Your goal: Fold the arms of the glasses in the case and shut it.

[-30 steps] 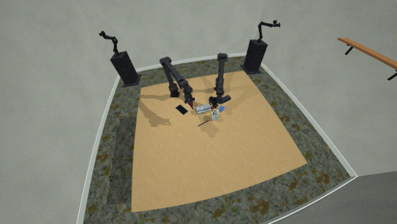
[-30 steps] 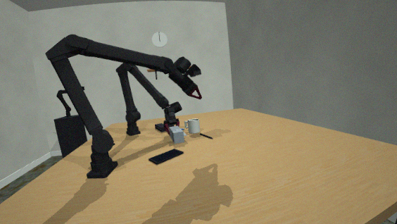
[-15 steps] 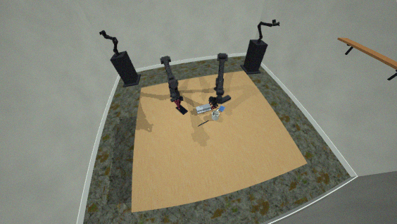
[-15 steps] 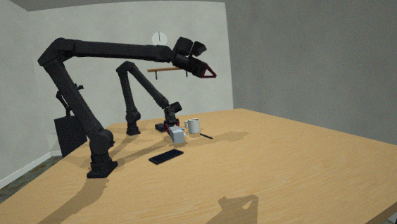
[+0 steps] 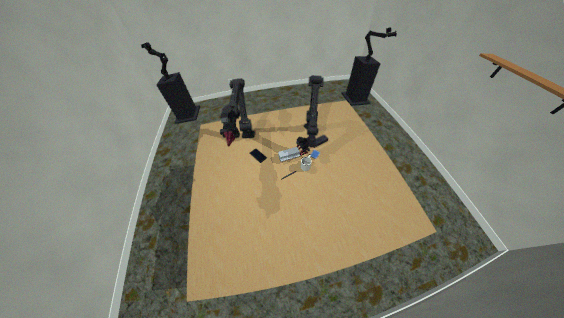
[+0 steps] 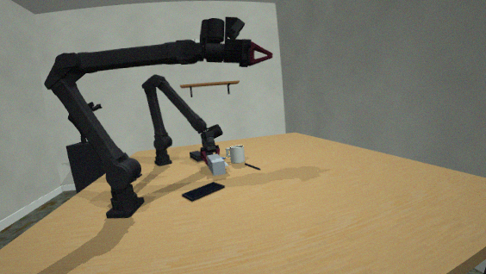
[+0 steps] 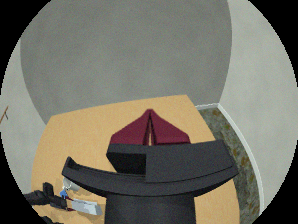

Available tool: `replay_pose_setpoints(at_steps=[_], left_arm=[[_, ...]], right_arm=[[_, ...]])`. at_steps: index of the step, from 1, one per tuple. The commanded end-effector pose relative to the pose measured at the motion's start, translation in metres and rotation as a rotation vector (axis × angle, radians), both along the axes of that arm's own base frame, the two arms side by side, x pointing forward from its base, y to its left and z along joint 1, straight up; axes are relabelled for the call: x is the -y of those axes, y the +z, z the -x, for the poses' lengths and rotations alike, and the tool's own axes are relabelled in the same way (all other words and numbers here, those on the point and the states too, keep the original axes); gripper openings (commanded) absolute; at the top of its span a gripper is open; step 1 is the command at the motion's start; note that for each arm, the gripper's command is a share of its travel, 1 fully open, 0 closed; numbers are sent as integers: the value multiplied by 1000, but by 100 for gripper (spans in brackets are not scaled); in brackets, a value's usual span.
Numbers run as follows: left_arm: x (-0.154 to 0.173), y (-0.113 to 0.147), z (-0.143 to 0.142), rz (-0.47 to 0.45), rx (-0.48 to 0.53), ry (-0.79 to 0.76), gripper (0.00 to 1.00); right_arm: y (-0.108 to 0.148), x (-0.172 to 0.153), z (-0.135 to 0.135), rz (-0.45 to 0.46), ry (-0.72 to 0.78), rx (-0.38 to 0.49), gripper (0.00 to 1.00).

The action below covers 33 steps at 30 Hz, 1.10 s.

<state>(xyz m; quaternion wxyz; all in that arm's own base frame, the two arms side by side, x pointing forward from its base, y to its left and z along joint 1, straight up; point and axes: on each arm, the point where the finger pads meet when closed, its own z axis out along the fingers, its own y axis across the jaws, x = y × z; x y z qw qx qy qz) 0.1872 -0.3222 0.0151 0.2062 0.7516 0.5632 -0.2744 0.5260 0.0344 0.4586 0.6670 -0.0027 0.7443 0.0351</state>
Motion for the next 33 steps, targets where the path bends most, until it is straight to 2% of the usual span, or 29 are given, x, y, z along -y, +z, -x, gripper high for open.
replay_pose_setpoints(at_steps=[1, 6, 7, 8, 9, 12, 13, 16, 17, 24, 26, 33], left_arm=[[3, 8, -12, 17, 17, 36, 57], [3, 8, -12, 17, 17, 36, 57], [3, 8, -12, 17, 17, 36, 57], [3, 8, -12, 17, 17, 36, 57], [3, 8, -12, 17, 17, 36, 57], [3, 8, -12, 17, 17, 36, 57], [3, 8, -12, 17, 17, 36, 100], [3, 8, -12, 16, 16, 36, 100], [7, 8, -9, 17, 11, 19, 100], [9, 10, -3, 31, 31, -18, 100], [10, 10, -3, 33, 35, -23, 100], [2, 19, -13, 29, 32, 0, 100]], right_arm=[[69, 16, 8, 43, -14, 156, 0], [86, 38, 13, 69, -49, 215, 0], [61, 37, 3, 65, -46, 169, 0], [53, 33, -3, 54, -37, 148, 0], [87, 38, 15, 26, -50, 208, 0], [96, 44, 19, 26, -68, 230, 0], [96, 40, 19, 25, -64, 229, 0], [92, 33, 17, 27, -52, 220, 0], [74, 34, 4, 37, -54, 180, 0], [64, 30, 2, 56, -46, 150, 0], [71, 32, 10, 56, -52, 172, 0], [63, 31, 11, 57, -47, 156, 0]])
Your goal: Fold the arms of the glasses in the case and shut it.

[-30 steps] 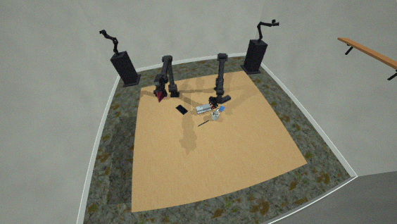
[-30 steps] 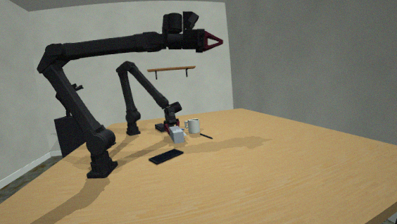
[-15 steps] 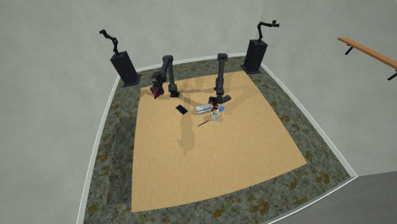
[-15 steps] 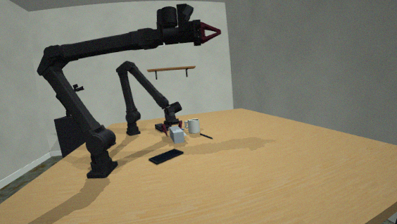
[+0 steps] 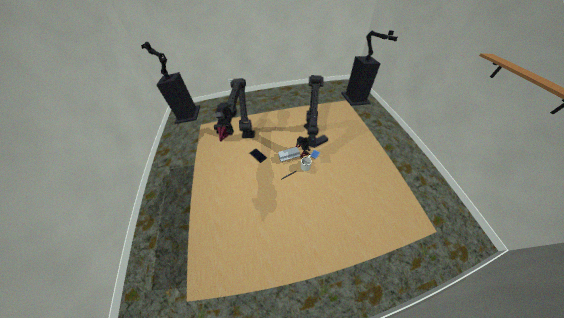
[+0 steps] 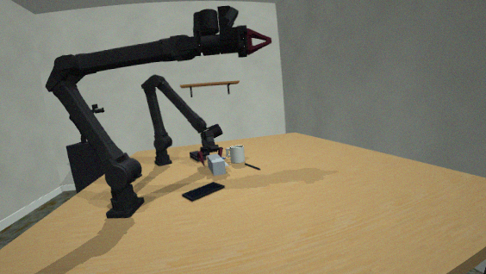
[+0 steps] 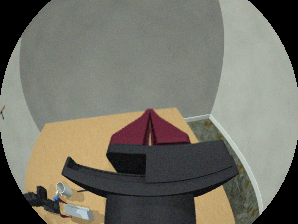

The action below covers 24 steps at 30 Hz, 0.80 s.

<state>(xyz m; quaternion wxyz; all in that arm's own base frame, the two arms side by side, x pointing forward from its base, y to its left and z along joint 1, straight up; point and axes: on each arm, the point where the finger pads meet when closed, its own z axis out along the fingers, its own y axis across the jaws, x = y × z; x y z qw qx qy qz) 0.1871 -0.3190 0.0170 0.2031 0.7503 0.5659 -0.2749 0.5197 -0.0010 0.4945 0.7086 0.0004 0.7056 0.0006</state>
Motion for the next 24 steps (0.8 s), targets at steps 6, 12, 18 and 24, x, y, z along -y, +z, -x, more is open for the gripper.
replay_pose_setpoints(at_steps=[6, 12, 18, 24], left_arm=[[3, 42, -27, 53, 61, -2, 100], [-11, 57, -30, 50, 61, -2, 100], [-20, 65, -32, 45, 56, -4, 100], [-29, 79, -35, 49, 64, -2, 100]], right_arm=[[27, -5, 5, 10, 6, 42, 0], [27, -5, 5, 10, 6, 42, 0], [27, -5, 5, 10, 6, 42, 0], [27, -5, 5, 10, 6, 42, 0]])
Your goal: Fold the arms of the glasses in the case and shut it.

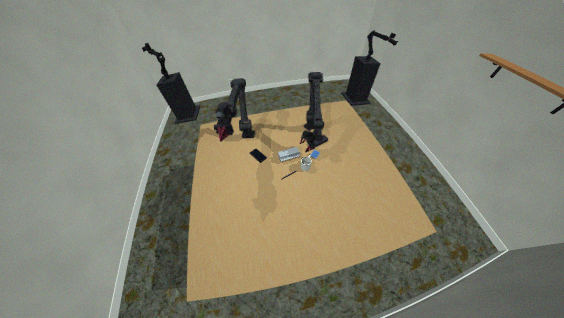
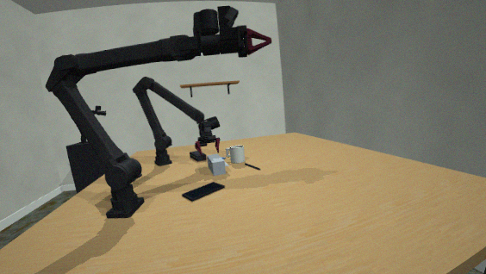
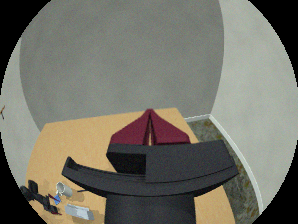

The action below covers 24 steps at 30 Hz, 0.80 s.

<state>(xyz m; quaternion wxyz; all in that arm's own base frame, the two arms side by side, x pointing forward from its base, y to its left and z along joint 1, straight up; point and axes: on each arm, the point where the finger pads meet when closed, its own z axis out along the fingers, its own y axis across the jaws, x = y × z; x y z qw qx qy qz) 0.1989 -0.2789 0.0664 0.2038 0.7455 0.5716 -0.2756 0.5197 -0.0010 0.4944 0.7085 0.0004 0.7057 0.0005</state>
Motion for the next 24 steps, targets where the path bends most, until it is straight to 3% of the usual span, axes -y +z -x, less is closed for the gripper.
replay_pose_setpoints(at_steps=[1, 5, 10, 12, 21, 24], left_arm=[[13, 34, -31, 56, 80, 1, 100], [14, 32, -49, 43, 64, 95, 100], [14, 31, -52, 36, 68, 116, 100], [14, 48, -64, 64, 113, 138, 100], [11, 59, -95, 69, 134, 251, 100], [8, 80, -114, 97, 171, 318, 100]], right_arm=[[27, -5, 5, 10, 6, 42, 0], [27, -5, 5, 10, 6, 42, 0], [27, -5, 5, 10, 6, 42, 0], [27, -5, 5, 10, 6, 42, 0], [27, -5, 5, 10, 6, 42, 0], [27, -5, 5, 10, 6, 42, 0]])
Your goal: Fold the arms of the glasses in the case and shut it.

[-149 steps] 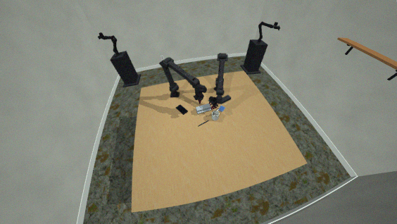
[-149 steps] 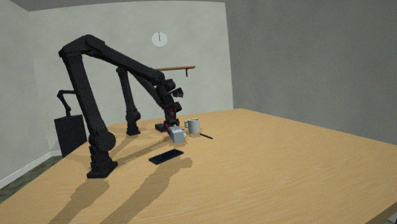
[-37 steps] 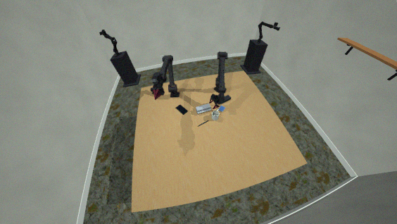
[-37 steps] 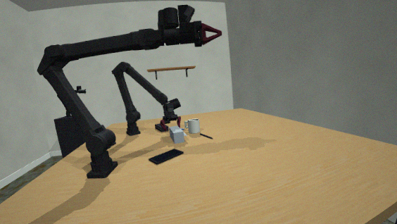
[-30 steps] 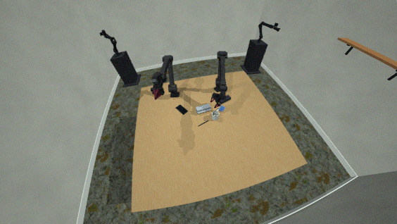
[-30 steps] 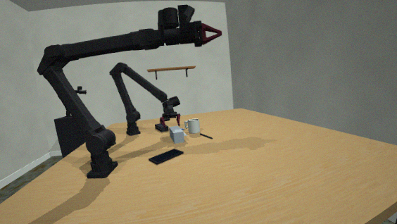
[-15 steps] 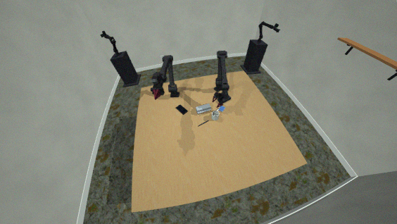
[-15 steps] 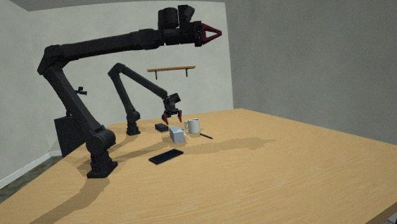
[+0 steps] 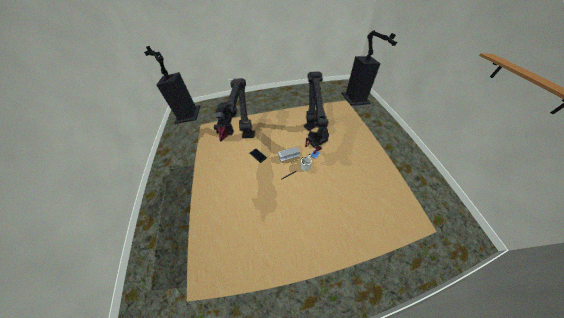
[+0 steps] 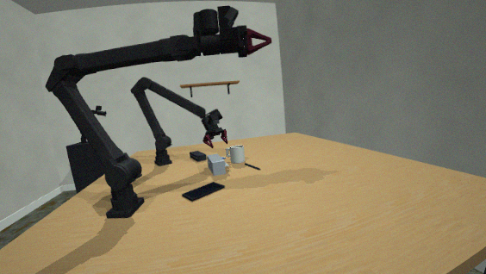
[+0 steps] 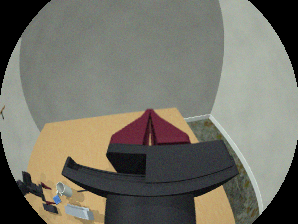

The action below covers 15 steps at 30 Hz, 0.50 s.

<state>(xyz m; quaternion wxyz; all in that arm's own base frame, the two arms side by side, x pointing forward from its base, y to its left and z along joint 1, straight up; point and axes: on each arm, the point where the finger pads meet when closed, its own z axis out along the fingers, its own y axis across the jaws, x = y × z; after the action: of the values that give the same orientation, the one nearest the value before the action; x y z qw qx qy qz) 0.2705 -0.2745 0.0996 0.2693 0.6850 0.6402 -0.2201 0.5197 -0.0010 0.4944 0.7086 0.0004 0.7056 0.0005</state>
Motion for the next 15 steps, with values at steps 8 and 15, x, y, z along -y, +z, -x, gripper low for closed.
replay_pose_setpoints(at_steps=[8, 15], left_arm=[[-3, 71, -94, 99, 107, 291, 100], [-33, 126, -155, 175, 200, 526, 100]], right_arm=[[27, -5, 5, 10, 6, 42, 0], [27, -5, 5, 10, 6, 42, 0]])
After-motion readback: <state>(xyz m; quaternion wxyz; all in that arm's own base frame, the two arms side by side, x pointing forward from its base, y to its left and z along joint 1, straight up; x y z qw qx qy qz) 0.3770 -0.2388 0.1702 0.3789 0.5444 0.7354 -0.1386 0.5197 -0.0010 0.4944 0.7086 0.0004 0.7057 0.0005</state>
